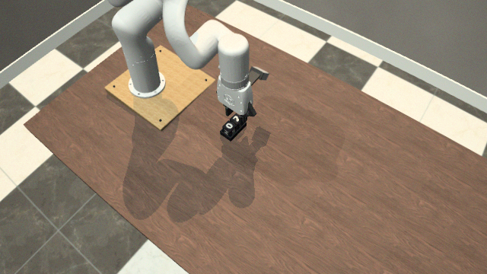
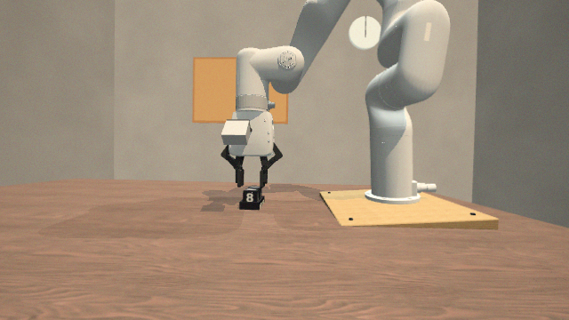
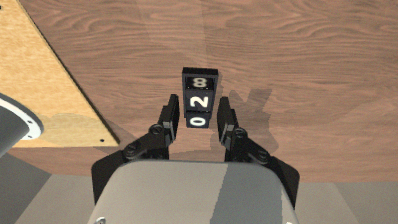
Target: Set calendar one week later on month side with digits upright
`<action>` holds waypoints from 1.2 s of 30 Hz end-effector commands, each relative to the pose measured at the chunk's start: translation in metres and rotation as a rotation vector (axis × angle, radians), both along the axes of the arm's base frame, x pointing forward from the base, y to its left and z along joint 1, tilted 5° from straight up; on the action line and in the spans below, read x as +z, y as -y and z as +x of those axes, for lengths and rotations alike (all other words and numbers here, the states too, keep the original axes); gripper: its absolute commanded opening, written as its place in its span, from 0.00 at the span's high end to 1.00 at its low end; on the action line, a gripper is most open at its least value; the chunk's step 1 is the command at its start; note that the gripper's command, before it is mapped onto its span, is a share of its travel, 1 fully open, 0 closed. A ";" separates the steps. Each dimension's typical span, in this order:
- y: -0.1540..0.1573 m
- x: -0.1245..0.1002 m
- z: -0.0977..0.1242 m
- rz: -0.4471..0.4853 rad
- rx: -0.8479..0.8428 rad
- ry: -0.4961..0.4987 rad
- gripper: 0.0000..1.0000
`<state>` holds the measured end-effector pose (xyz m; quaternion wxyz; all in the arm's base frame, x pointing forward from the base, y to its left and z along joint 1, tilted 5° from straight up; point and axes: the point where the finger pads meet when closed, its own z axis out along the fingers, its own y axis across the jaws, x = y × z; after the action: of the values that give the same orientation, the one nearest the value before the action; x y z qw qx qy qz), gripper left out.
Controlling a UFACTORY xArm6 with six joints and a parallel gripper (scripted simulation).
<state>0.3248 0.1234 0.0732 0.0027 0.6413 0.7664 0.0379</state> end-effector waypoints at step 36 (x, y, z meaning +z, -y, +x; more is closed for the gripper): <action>-0.002 -0.025 0.003 0.001 0.000 0.003 0.51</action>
<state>0.3256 0.1244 0.0527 0.0026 0.6413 0.7664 0.0376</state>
